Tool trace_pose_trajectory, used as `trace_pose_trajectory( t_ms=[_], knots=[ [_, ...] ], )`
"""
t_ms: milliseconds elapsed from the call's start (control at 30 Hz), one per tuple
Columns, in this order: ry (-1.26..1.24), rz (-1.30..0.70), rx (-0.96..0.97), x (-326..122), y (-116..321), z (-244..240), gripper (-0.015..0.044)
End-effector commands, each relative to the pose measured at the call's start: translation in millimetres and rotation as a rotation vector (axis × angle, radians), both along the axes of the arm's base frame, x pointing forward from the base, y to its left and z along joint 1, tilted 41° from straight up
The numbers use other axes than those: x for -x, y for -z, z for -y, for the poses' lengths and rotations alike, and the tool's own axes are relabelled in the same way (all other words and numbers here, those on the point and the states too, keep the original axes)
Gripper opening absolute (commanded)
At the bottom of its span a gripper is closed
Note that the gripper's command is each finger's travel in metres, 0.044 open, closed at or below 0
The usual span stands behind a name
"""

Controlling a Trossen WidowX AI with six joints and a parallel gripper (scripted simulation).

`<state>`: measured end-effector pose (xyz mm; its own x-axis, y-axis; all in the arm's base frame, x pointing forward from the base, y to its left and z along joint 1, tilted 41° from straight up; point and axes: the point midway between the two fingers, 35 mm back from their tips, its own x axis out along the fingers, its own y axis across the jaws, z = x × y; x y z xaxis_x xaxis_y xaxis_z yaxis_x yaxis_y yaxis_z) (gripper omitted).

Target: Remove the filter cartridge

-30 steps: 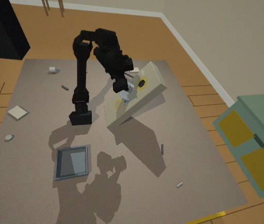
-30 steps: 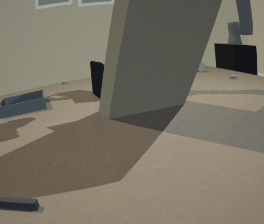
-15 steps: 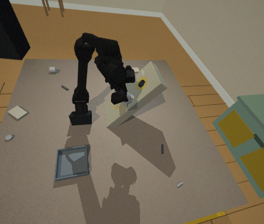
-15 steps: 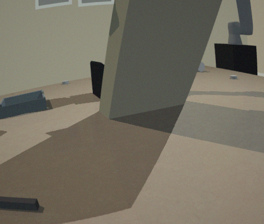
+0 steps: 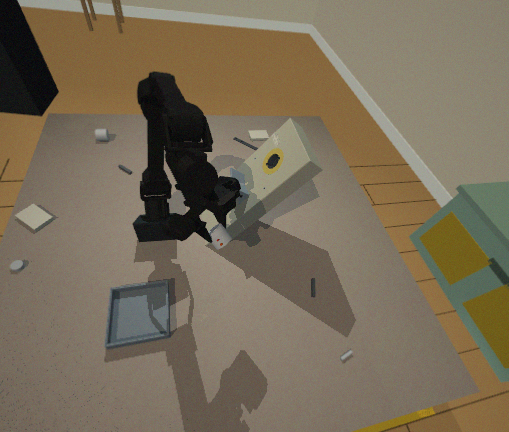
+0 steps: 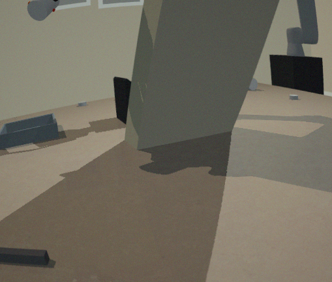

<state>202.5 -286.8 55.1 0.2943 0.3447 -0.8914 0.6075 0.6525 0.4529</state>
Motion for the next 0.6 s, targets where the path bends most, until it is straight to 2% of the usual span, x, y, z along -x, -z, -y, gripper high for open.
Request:
trace_pose_trajectory(
  t_ms=[0,100,300,567],
  knots=[
    [0.128,-0.1,0.018,18,19,14,0.0],
    [0.215,-0.163,0.033,30,31,24,0.0],
    [0.231,-0.175,0.036,34,35,25,0.0],
    [0.347,-0.271,0.059,77,72,27,0.0]
  ],
)
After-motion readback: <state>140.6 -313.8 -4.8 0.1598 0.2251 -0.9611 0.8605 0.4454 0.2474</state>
